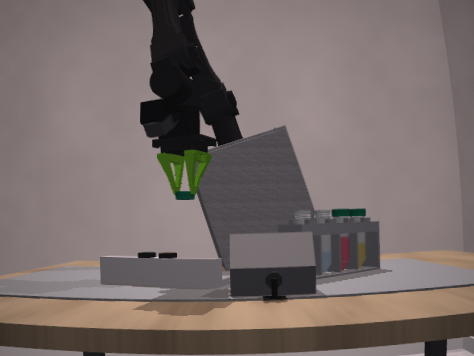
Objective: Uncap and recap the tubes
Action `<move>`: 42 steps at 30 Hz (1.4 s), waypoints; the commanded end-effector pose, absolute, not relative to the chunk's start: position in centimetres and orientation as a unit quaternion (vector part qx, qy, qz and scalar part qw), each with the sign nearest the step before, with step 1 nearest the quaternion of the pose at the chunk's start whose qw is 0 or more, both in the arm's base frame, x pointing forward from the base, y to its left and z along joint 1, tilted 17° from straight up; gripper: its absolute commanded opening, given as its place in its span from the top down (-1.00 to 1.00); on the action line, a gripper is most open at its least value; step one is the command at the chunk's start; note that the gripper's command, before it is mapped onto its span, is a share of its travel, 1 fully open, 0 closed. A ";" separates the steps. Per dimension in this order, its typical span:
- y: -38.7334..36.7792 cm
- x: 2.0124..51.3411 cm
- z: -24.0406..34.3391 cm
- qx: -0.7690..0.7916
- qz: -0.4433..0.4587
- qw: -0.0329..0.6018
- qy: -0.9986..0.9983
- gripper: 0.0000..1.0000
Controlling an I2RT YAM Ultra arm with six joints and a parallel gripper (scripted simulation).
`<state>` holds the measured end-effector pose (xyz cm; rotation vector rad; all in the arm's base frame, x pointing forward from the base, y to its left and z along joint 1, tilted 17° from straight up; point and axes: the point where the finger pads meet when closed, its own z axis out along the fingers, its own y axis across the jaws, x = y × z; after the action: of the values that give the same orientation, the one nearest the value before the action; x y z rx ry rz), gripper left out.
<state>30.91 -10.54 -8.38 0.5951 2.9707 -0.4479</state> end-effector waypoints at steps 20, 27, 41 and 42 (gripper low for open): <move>-19.9 31.4 -5.1 0.160 -0.146 0.049 0.975 1.00; -20.9 31.6 -8.5 0.160 -0.146 0.049 0.975 1.00; -22.7 31.8 -14.2 0.160 -0.146 0.049 0.975 1.00; -22.9 31.9 -14.7 0.160 -0.146 0.049 0.975 1.00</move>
<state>30.55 -22.17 -14.59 0.5065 3.0159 -0.4307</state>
